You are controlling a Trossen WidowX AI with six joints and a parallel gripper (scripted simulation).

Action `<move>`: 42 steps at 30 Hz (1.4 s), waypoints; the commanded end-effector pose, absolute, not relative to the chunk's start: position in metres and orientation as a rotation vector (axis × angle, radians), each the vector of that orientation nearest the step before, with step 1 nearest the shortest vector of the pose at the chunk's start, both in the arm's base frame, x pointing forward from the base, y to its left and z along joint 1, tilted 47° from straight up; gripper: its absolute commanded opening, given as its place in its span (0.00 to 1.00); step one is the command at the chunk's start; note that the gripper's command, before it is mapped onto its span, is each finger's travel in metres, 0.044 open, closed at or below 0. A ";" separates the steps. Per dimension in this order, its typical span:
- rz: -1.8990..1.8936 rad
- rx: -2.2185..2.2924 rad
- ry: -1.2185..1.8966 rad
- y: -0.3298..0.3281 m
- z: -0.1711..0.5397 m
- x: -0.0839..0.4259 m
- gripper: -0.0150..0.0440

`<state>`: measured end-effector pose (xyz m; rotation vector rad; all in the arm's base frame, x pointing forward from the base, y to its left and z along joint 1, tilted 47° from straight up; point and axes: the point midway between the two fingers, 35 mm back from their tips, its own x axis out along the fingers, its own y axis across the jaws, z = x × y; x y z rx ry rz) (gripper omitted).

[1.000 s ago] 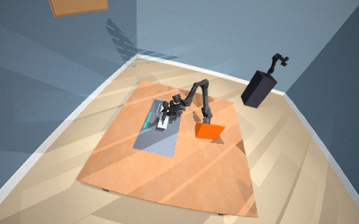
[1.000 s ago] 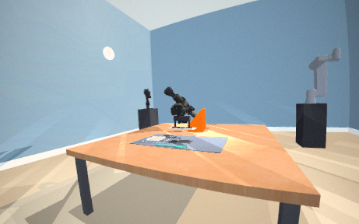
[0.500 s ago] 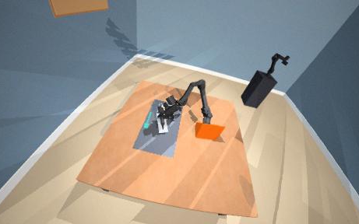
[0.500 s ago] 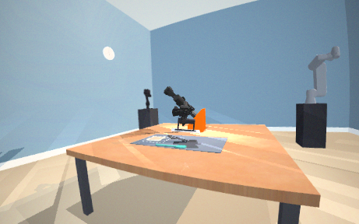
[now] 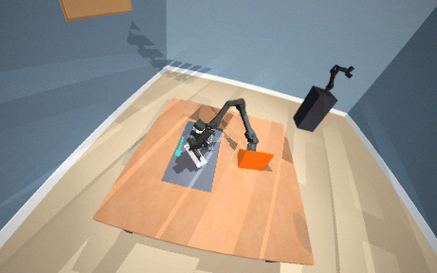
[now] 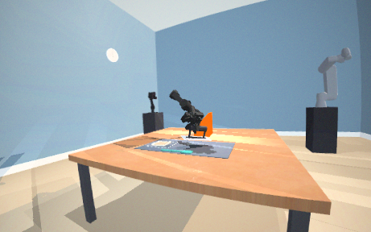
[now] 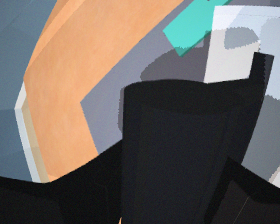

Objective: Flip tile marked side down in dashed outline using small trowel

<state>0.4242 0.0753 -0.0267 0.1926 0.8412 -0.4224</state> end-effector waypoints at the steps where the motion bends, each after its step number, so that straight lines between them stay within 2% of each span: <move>1: -0.380 0.140 0.911 0.083 -0.035 0.428 0.25; 42: 0.192 -0.337 1.716 0.118 -0.112 0.395 0.25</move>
